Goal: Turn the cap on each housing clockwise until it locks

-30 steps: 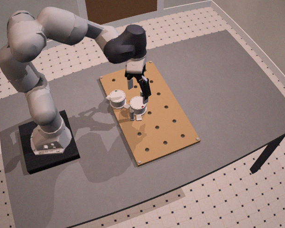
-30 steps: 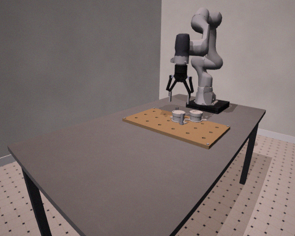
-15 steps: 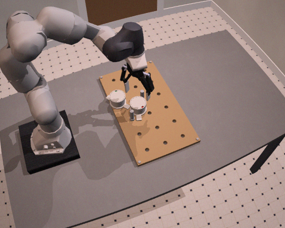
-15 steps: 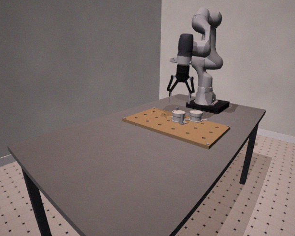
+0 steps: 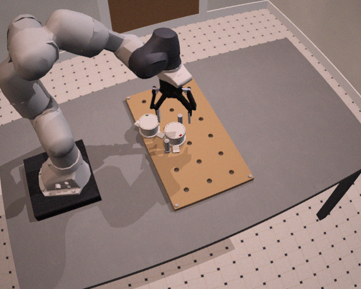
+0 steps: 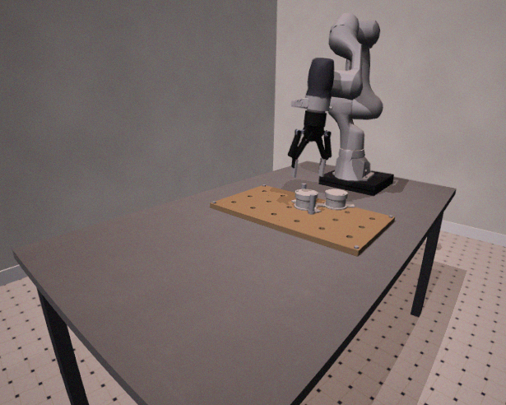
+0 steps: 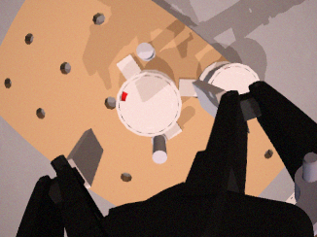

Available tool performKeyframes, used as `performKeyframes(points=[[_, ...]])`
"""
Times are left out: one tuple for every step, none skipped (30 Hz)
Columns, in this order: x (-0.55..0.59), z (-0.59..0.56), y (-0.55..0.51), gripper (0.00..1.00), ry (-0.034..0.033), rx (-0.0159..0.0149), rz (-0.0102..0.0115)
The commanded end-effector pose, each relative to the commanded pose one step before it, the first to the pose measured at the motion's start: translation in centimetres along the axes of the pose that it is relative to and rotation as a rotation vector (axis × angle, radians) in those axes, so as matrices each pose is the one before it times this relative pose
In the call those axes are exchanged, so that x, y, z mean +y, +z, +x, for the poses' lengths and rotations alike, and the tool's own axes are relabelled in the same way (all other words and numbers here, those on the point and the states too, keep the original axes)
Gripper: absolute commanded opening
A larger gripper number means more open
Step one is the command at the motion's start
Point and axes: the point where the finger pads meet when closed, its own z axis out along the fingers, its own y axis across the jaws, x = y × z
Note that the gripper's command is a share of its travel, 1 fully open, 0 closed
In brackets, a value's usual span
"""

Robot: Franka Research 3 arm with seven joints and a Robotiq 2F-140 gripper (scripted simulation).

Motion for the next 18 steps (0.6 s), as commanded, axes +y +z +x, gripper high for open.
performKeyframes(points=[[-0.107, -0.062, -0.060, 0.78, -0.27653, -0.03358, -0.01949], [0.000, 0.000, 0.000, 0.78, -0.02405, -0.00176, -0.00089], [0.000, 0.000, 0.000, 0.78, -0.02431, -0.00199, -0.00108], [0.000, 0.000, 0.000, 0.78, -0.02396, -0.00217, -0.00120], [0.000, 0.000, 0.000, 0.78, -0.02378, -0.00231, -0.00129], [0.000, 0.000, 0.000, 0.78, -0.02373, -0.00244, -0.00138], [0.000, 0.000, 0.000, 0.78, -0.02371, -0.00258, -0.00148], [0.000, 0.000, 0.000, 0.78, -0.02372, -0.00275, -0.00161], [0.000, 0.000, 0.000, 0.78, -0.02351, -0.00300, -0.00176], [0.000, 0.000, 0.000, 0.78, -0.02323, -0.00326, -0.00190], [0.000, 0.000, 0.000, 0.78, -0.02296, -0.00353, -0.00198], [0.000, 0.000, 0.000, 0.78, -0.02268, -0.00378, -0.00203], [0.000, 0.000, 0.000, 0.78, -0.02238, -0.00401, -0.00208], [0.000, 0.000, 0.000, 0.78, -0.01621, -0.00306, -0.00159], [0.000, 0.000, 0.000, 0.78, 0.00000, 0.00000, 0.00000], [0.000, 0.000, 0.000, 0.78, 0.00000, 0.00000, 0.00000], [0.000, 0.000, 0.000, 0.78, 0.00000, 0.00000, 0.00000], [0.000, 0.000, 0.000, 0.78, 0.00000, 0.00000, 0.00000]])
